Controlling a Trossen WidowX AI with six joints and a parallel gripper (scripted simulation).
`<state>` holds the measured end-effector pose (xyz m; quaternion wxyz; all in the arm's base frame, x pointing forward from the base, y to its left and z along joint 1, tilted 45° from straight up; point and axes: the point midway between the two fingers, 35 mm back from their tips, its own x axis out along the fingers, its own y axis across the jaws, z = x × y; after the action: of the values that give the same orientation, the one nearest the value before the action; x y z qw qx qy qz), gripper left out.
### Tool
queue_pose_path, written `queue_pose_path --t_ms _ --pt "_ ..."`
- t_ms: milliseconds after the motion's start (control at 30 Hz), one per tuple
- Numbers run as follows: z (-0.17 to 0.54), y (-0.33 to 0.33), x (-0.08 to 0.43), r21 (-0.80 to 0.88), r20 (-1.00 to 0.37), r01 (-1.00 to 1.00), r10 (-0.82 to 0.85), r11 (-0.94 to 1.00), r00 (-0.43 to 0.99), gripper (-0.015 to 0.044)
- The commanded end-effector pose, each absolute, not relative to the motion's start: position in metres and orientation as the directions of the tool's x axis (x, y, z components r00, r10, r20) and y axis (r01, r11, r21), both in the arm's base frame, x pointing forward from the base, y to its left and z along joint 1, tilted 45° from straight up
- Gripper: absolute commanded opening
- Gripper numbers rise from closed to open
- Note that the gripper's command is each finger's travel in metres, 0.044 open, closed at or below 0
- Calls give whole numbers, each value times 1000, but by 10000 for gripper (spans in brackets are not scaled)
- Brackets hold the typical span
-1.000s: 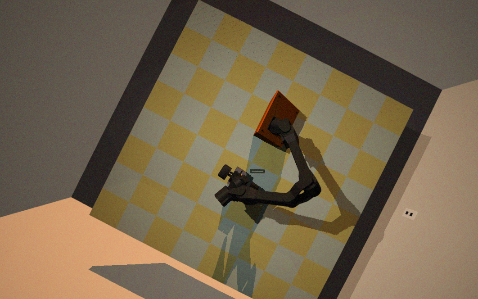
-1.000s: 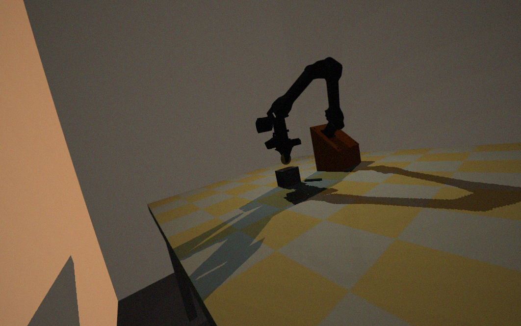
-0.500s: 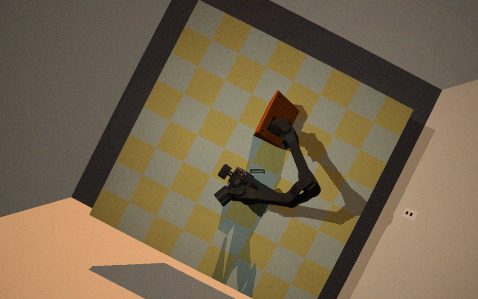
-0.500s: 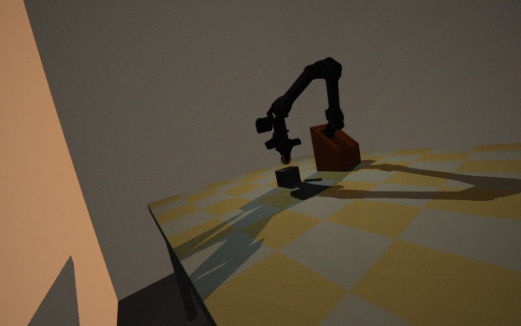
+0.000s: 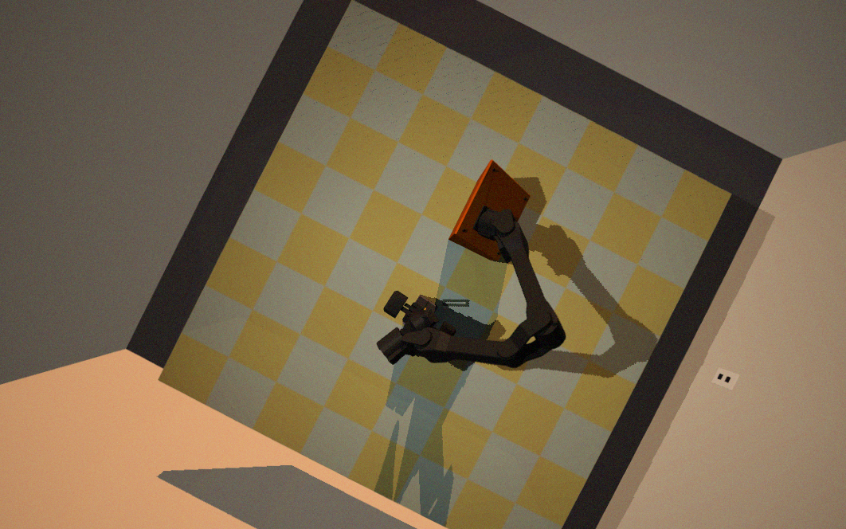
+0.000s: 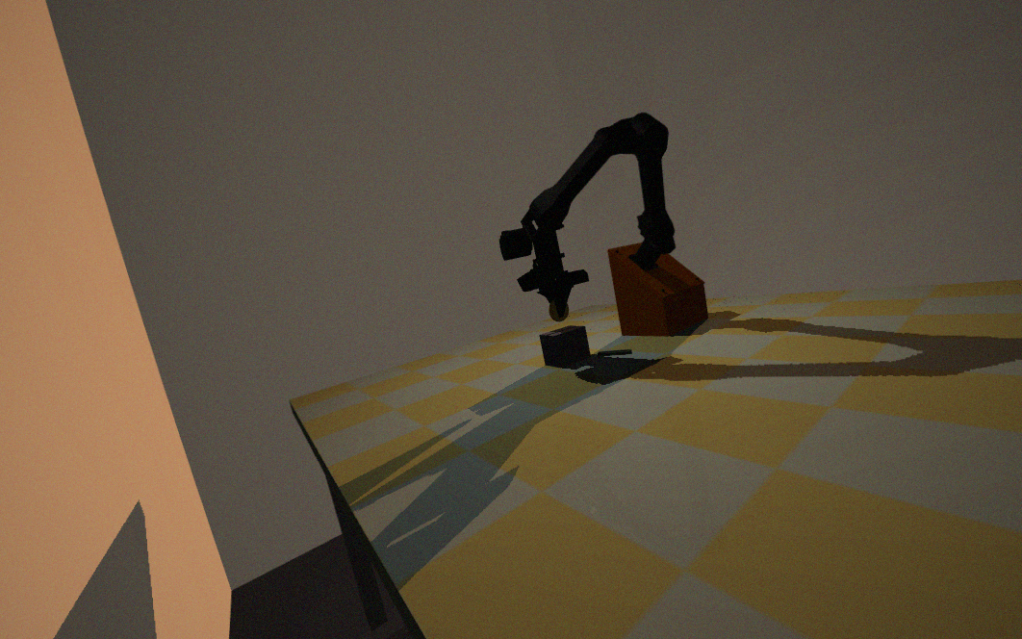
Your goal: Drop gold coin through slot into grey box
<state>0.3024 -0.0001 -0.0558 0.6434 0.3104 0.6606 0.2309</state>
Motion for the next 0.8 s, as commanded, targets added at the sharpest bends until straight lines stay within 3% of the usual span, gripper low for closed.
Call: queue_pose_path --t_ms 0,767 --pt "-55 0 306 701 -711 112 703 705 23 0" --pt "-56 2 305 702 -708 119 706 702 19 0"
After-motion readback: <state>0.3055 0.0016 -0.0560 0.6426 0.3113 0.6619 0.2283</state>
